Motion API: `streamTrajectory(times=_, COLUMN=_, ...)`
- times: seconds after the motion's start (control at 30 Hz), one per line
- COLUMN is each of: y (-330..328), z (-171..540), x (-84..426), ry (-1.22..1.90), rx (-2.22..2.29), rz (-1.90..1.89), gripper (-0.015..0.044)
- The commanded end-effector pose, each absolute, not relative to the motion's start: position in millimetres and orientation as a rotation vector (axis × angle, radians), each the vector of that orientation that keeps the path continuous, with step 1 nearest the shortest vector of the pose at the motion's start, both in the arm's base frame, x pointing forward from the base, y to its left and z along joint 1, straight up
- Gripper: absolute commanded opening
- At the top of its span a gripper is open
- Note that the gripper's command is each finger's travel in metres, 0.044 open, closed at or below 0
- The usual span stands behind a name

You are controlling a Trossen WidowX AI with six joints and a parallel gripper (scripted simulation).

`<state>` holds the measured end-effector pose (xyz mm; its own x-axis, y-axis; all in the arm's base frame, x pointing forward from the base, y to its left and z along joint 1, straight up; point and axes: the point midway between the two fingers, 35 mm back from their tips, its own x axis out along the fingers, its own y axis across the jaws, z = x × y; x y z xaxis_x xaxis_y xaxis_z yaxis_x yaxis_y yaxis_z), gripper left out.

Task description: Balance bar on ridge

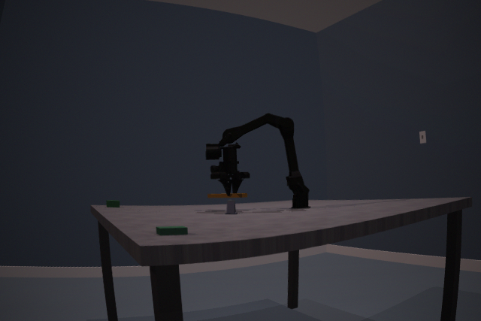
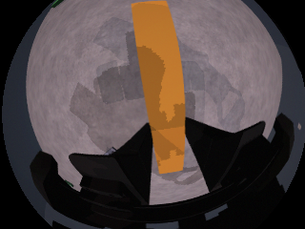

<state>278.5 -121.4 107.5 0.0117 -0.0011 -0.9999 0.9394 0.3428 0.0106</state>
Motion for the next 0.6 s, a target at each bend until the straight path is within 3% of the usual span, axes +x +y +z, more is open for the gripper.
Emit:
streamTrajectory(times=0.0, y=-123, z=121, x=280, ry=1.327, rx=0.952, rz=-0.942, gripper=0.0000)
streamTrajectory(times=0.57, y=-111, z=151, x=283, ry=1.301, rx=1.006, rz=-0.994, gripper=0.0000)
